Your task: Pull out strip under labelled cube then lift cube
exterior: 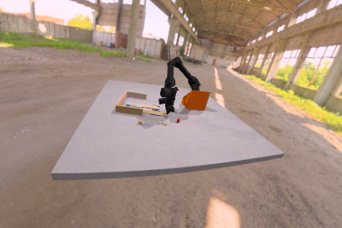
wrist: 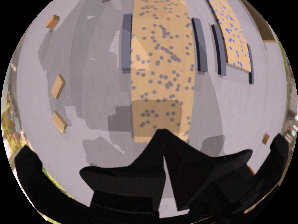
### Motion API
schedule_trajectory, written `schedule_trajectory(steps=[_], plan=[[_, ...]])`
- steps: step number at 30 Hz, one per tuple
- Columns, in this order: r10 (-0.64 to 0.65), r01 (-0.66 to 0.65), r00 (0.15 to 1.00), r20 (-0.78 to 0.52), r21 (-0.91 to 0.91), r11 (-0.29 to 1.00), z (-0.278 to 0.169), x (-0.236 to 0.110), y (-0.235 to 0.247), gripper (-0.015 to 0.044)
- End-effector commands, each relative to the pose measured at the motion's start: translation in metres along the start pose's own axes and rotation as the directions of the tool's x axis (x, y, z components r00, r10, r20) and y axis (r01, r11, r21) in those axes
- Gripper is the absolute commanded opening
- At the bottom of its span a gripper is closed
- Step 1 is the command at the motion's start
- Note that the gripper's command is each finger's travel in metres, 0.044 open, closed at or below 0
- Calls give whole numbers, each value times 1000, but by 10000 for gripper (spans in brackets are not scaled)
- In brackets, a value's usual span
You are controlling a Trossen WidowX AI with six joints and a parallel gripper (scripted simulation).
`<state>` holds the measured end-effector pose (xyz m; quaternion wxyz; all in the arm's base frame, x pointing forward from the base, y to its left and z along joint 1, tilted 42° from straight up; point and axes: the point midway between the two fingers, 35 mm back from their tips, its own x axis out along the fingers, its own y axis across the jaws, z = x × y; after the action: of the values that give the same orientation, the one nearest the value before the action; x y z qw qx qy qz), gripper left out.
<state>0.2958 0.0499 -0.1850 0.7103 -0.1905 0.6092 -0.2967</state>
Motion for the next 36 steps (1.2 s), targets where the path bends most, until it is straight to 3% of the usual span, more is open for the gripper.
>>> schedule_trajectory(steps=[1,36], plan=[[-7,6,999,-32,-13,1000,-16,5,-3,0],[-6,6,999,-34,-14,1000,-61,4,-3,0]])
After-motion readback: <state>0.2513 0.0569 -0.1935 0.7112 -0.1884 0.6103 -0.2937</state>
